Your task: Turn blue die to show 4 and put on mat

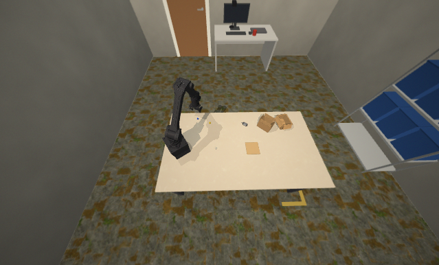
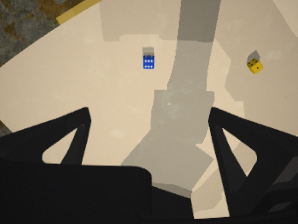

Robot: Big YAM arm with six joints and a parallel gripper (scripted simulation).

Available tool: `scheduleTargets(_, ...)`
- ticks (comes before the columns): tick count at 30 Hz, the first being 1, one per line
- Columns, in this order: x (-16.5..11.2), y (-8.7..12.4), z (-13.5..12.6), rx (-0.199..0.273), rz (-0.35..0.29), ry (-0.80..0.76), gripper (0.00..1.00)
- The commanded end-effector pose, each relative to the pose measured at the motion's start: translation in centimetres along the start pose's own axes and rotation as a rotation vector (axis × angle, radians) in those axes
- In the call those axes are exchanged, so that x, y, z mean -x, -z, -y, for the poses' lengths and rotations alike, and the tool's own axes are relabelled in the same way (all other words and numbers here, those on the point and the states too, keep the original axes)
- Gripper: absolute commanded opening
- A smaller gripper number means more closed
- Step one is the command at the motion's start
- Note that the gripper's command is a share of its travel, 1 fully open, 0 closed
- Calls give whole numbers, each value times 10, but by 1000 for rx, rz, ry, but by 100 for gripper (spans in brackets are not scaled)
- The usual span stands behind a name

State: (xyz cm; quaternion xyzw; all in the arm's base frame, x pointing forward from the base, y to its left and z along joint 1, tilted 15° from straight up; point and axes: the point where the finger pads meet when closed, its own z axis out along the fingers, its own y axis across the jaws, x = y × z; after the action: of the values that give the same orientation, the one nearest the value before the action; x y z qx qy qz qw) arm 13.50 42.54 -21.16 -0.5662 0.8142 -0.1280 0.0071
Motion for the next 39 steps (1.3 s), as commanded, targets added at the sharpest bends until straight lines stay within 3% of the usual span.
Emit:
scheduleTargets(1, -9, -10, -8, -6, -18, -4, 100)
scheduleTargets(39, -8, -11, -4, -4, -21, -13, 100)
